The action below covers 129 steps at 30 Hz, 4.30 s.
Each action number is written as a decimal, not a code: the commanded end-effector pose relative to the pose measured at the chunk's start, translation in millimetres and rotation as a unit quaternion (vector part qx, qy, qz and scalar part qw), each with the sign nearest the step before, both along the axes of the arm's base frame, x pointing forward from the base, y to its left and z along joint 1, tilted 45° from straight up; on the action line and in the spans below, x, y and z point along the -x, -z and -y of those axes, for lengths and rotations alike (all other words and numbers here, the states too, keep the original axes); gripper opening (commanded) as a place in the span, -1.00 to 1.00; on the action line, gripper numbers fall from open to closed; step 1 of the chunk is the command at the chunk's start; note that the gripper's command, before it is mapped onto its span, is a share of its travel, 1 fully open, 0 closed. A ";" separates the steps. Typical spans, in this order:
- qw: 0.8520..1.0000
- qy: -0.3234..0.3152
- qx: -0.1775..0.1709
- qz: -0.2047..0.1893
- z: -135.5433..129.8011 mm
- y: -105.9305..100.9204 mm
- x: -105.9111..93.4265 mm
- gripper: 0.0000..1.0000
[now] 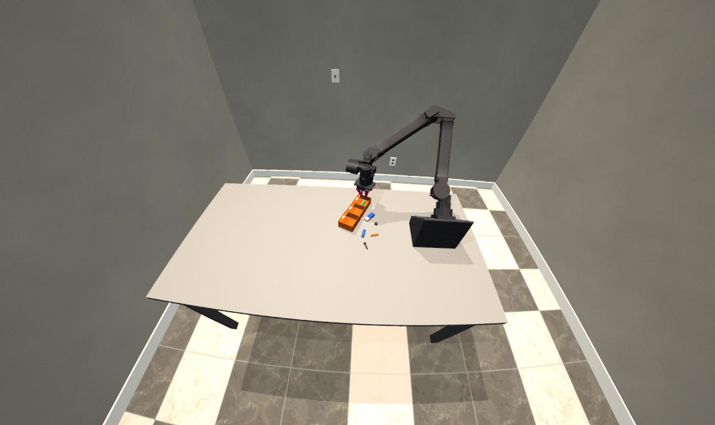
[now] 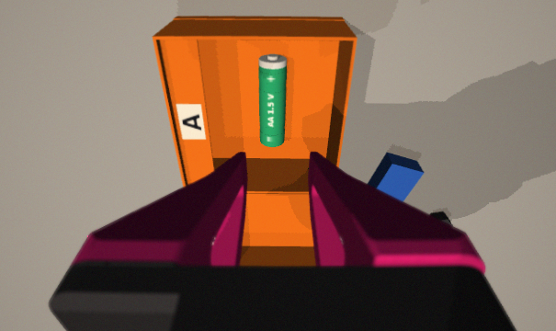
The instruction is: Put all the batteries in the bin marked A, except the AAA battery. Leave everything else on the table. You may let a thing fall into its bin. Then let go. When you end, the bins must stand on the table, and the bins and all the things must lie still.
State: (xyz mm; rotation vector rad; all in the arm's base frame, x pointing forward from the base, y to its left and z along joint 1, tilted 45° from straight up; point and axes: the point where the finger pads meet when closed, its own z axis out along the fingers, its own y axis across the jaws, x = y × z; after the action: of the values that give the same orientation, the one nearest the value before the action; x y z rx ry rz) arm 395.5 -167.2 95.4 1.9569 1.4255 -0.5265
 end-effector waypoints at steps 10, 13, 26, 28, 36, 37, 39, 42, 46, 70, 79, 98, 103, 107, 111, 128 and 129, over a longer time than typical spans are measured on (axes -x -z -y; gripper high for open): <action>1.000 0.001 0.002 0.016 0.2 -9.5 -9.6 -0.46; 1.000 0.001 0.002 0.016 0.3 -9.5 -9.7 -0.46; 1.000 0.011 0.003 0.024 6.4 -9.9 -16.2 -0.46; 1.000 0.011 0.002 0.023 6.5 -9.9 -16.2 -0.46; 1.000 0.011 0.002 0.022 6.7 -10.0 -16.0 -0.46; 1.000 0.011 0.002 0.022 6.7 -10.0 -16.0 -0.46; 1.000 0.011 0.002 0.022 6.8 -10.0 -15.9 -0.46; 1.000 0.011 0.002 0.021 6.9 -10.1 -15.8 -0.46; 1.000 0.011 0.002 0.020 7.0 -10.1 -15.6 -0.46; 0.995 -0.074 0.008 -0.068 -84.9 74.8 6.7 -0.46; 0.996 -0.075 0.004 -0.056 -143.9 118.7 0.3 -0.46; 0.996 -0.069 0.003 -0.049 -162.0 135.7 3.6 -0.46; 0.996 -0.073 0.004 -0.051 -162.5 135.7 13.7 -0.46; 0.996 -0.074 0.003 -0.048 -163.8 136.1 14.6 -0.46; 0.996 -0.073 0.003 -0.051 -162.7 137.9 16.7 -0.46; 0.995 -0.064 0.007 -0.070 -137.7 157.9 21.5 -0.46; 0.995 -0.064 0.007 -0.070 -134.8 160.7 21.6 -0.46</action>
State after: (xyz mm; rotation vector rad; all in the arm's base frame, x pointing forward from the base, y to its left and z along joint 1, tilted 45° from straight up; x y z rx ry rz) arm 377.2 -19.2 -53.6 1.8372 1.6066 -0.5943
